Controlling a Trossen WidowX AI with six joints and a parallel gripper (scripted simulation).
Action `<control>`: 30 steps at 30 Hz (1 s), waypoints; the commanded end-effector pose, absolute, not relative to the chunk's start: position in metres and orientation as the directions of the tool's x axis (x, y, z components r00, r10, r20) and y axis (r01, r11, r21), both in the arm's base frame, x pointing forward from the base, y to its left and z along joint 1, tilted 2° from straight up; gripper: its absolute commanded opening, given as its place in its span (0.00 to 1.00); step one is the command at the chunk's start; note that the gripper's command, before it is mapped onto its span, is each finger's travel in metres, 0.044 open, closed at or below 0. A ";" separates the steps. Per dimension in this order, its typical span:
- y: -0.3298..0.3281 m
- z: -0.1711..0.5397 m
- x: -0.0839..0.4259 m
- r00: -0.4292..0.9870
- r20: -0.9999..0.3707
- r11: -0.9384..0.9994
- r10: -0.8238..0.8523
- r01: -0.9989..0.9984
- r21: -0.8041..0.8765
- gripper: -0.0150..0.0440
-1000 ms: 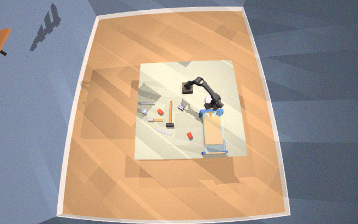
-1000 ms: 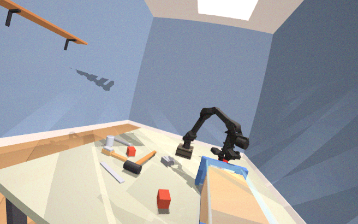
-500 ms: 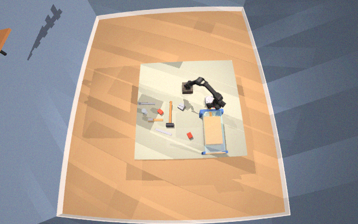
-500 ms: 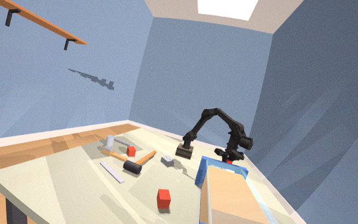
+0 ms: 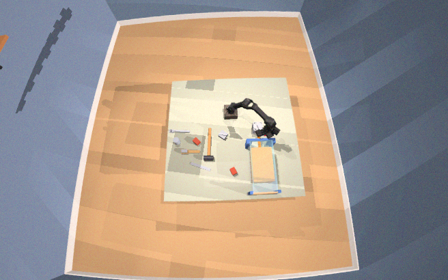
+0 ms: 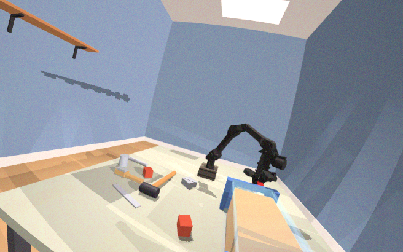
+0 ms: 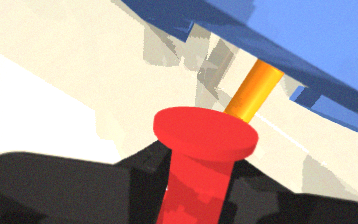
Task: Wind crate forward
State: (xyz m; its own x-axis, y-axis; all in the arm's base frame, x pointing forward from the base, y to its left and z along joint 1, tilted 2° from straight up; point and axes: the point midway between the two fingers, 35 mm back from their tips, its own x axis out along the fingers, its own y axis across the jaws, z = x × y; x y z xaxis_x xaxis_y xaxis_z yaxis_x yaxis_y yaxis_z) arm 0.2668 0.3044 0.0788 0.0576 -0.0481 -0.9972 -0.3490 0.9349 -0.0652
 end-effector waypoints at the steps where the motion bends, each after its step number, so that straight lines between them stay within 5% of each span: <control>1: 0.326 0.078 0.249 0.034 -0.999 0.924 -0.010 -0.381 -0.022 0.25; 30: 0.349 0.077 0.218 0.031 -0.999 0.924 -0.008 -0.381 -0.020 0.25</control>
